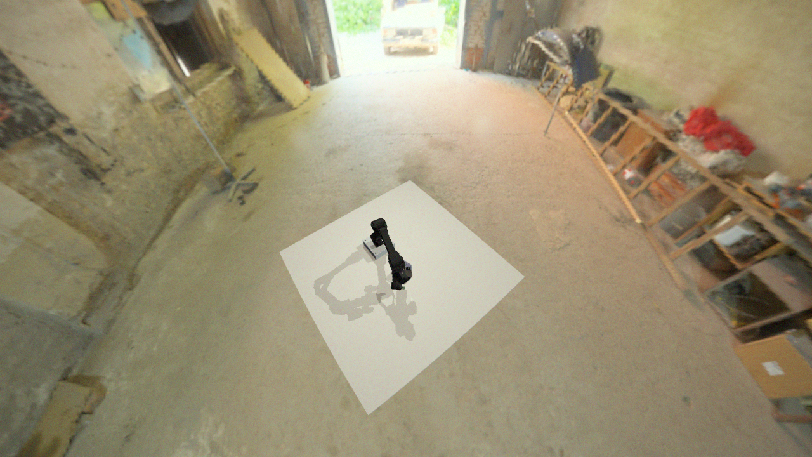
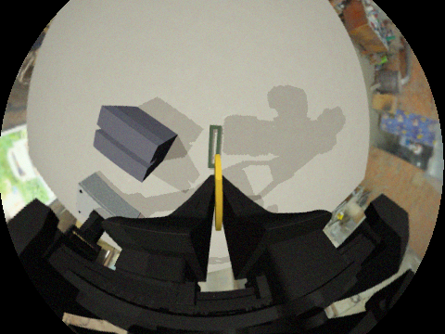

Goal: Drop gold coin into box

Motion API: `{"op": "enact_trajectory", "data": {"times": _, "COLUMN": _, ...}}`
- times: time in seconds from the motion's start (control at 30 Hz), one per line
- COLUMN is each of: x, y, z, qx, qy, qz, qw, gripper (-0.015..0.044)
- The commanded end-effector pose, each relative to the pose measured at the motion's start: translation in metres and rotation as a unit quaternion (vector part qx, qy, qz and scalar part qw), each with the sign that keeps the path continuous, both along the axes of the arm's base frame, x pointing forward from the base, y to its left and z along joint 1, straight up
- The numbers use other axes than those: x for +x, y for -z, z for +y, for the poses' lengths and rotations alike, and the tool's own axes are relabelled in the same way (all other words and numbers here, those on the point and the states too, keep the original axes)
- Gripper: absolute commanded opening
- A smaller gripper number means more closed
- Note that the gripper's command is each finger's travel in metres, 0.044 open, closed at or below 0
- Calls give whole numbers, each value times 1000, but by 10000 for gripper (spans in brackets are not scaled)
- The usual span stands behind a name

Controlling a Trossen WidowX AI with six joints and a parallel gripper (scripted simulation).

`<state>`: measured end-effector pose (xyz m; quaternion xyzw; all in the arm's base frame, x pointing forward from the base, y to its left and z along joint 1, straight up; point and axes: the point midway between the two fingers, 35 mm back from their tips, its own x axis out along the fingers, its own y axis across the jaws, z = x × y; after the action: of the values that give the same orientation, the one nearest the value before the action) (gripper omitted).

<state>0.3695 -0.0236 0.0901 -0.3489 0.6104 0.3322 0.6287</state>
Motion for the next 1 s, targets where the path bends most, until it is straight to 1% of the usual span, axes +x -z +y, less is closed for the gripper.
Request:
{"op": "enact_trajectory", "data": {"times": 0.0, "x": -1, "y": -2, "z": 1, "qx": 0, "qy": -53, "qz": 0, "qw": 999, "gripper": 0}}
{"op": "enact_trajectory", "data": {"times": 0.37, "x": -4, "y": -2, "z": 4, "qx": -6, "qy": -239, "qz": 1, "qw": 971, "gripper": 0}}
{"op": "enact_trajectory", "data": {"times": 0.77, "x": -7, "y": -3, "z": 6, "qx": -13, "qy": -432, "qz": 3, "qw": 902, "gripper": 0}}
{"op": "enact_trajectory", "data": {"times": 0.83, "x": -7, "y": -3, "z": 7, "qx": -14, "qy": -452, "qz": 3, "qw": 892, "gripper": 0}}
{"op": "enact_trajectory", "data": {"times": 0.97, "x": -8, "y": -3, "z": 7, "qx": -14, "qy": -454, "qz": 3, "qw": 891, "gripper": 0}}
